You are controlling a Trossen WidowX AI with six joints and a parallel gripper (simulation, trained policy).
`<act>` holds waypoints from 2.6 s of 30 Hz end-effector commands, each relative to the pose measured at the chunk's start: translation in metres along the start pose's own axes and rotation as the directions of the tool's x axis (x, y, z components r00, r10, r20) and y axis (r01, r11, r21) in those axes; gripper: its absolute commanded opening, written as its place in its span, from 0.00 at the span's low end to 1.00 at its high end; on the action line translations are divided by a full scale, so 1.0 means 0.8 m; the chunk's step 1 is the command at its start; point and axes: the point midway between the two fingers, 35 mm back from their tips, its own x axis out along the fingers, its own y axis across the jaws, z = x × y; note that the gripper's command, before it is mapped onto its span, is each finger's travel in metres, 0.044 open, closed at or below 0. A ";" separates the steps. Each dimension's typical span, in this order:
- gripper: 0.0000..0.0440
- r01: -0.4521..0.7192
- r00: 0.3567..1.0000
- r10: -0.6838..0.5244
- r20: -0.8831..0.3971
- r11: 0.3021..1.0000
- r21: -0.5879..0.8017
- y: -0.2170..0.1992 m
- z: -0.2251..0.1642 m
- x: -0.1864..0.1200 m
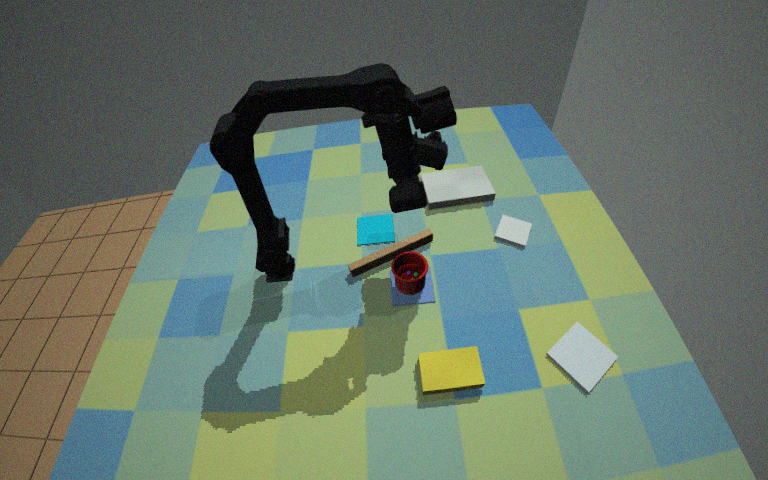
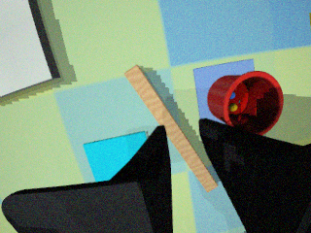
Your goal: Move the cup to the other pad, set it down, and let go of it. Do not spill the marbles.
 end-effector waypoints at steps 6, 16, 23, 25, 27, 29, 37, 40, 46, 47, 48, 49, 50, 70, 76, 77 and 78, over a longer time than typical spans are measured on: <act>0.25 0.033 0.992 -0.038 -0.116 0.998 -0.046 -0.023 -0.010 0.026; 0.32 0.041 0.982 -0.055 -0.183 0.996 -0.082 -0.047 -0.020 0.055; 0.37 0.033 0.973 -0.057 -0.223 0.993 -0.109 -0.060 -0.027 0.080; 0.38 0.029 0.971 -0.056 -0.234 0.993 -0.118 -0.063 -0.029 0.088; 0.39 0.024 0.968 -0.055 -0.243 0.991 -0.128 -0.066 -0.032 0.096; 0.39 0.018 0.966 -0.053 -0.253 0.990 -0.140 -0.069 -0.034 0.104; 0.41 -0.019 0.957 -0.041 -0.287 0.979 -0.205 -0.075 -0.045 0.141; 0.41 -0.041 0.954 -0.033 -0.297 0.970 -0.239 -0.075 -0.050 0.155; 0.12 -0.077 0.951 -0.029 -0.308 0.942 -0.326 -0.079 -0.057 0.172; 0.06 -0.083 0.950 -0.028 -0.310 0.937 -0.340 -0.079 -0.058 0.173; 0.01 -0.089 0.950 -0.027 -0.311 0.931 -0.353 -0.080 -0.059 0.173; 0.00 -0.095 0.949 -0.027 -0.313 0.926 -0.366 -0.080 -0.059 0.173; 0.00 -0.100 0.949 -0.026 -0.314 0.920 -0.378 -0.080 -0.060 0.172; 0.00 -0.154 0.961 -0.004 -0.278 0.824 -0.546 -0.072 -0.060 0.109; 0.00 -0.151 0.967 -0.003 -0.257 0.802 -0.578 -0.061 -0.060 0.089; 0.00 -0.150 0.968 -0.003 -0.252 0.799 -0.583 -0.059 -0.060 0.086; 0.00 -0.149 0.969 -0.002 -0.248 0.795 -0.588 -0.056 -0.060 0.084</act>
